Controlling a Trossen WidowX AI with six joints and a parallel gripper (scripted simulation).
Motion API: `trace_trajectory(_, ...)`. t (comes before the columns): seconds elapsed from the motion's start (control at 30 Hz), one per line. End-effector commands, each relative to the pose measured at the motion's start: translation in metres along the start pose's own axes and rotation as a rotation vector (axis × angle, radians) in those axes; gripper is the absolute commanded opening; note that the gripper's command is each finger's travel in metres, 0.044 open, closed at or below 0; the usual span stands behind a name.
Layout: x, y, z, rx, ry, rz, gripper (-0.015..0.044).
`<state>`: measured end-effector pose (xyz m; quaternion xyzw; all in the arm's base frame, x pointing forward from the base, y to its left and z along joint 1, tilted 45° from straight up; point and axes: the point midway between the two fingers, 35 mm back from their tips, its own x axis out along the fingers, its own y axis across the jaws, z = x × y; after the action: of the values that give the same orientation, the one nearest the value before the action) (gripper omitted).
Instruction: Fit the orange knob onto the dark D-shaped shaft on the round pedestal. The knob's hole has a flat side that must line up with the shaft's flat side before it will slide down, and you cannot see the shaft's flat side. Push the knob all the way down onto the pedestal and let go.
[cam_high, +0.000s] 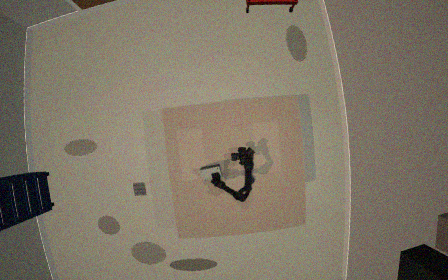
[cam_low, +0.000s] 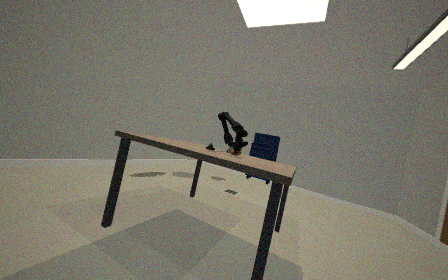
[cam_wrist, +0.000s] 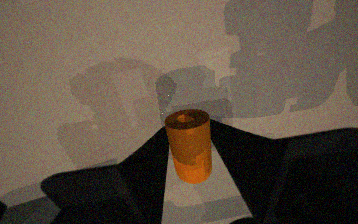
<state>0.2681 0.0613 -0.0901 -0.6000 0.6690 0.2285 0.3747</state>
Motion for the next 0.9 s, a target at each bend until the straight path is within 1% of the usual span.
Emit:
trace_trajectory(0.0, -0.003, 0.001, -0.004, -0.002, -0.075, 0.003, 0.0180)
trace_trajectory(0.87, -0.015, 0.000, -0.029, -0.003, -0.496, 0.006, 0.0180)
